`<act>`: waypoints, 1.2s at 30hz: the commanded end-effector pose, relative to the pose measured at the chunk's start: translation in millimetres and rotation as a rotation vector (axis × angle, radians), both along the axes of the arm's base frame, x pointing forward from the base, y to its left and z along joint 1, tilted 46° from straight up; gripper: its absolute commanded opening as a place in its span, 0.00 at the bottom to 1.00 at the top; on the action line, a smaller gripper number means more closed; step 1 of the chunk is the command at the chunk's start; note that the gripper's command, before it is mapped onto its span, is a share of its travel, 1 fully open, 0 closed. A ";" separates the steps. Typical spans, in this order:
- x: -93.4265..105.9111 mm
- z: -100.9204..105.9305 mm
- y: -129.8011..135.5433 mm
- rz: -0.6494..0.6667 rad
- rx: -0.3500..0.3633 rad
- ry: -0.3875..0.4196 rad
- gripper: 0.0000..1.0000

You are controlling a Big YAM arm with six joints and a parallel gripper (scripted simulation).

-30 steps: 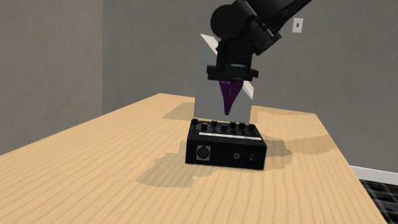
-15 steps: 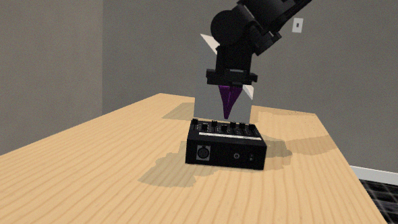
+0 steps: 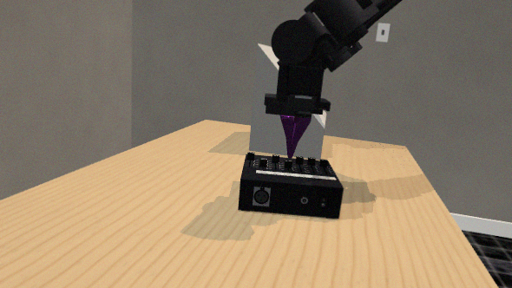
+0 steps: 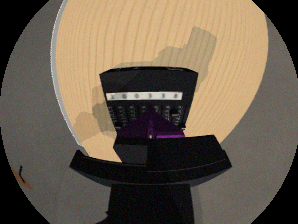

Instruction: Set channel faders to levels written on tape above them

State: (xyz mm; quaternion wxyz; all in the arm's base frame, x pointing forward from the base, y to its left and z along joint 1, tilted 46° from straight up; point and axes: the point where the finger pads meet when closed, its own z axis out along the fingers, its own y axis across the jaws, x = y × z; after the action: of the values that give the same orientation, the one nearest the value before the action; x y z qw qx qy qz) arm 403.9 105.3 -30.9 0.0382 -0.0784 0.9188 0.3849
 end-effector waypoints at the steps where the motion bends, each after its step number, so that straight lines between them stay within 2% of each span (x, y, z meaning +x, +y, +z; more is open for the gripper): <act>1: 1.3 -4.8 8.4 0.010 0.003 0.002 0.00; 36: 1.1 -5.9 9.6 0.013 0.003 0.000 0.00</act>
State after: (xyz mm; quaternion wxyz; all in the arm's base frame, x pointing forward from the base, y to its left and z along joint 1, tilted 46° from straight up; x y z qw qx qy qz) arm 404.2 106.9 -32.6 0.0387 -0.0786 0.9188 0.3848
